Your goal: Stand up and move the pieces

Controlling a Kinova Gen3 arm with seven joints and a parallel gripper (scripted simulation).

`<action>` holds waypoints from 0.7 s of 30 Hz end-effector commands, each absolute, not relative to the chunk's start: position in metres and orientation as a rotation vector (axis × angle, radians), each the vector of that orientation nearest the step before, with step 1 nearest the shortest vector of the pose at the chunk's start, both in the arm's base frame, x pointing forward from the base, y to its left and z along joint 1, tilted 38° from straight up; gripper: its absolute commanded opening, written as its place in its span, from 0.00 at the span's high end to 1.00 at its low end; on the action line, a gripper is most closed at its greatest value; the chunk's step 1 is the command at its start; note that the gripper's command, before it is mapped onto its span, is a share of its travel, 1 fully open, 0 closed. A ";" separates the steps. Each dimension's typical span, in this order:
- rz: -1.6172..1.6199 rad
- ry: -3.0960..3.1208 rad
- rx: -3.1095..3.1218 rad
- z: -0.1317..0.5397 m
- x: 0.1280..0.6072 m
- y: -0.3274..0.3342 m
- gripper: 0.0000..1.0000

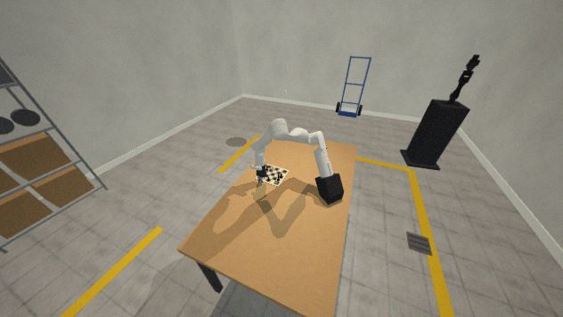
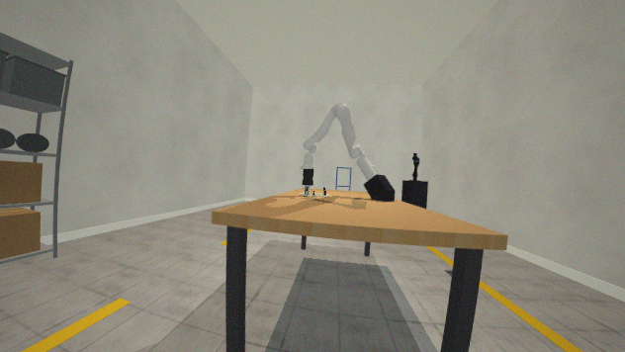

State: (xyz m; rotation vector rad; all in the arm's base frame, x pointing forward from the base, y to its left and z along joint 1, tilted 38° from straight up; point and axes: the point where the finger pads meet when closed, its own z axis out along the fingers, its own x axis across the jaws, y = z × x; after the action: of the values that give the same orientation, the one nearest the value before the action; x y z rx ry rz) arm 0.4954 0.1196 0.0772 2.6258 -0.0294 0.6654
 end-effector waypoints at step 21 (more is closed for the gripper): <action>0.667 -0.029 2.626 0.075 0.497 0.119 1.00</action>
State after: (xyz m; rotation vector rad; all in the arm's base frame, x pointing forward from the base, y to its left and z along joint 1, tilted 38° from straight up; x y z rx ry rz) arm 0.4968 0.1182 0.0747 2.6257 -0.0296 0.6652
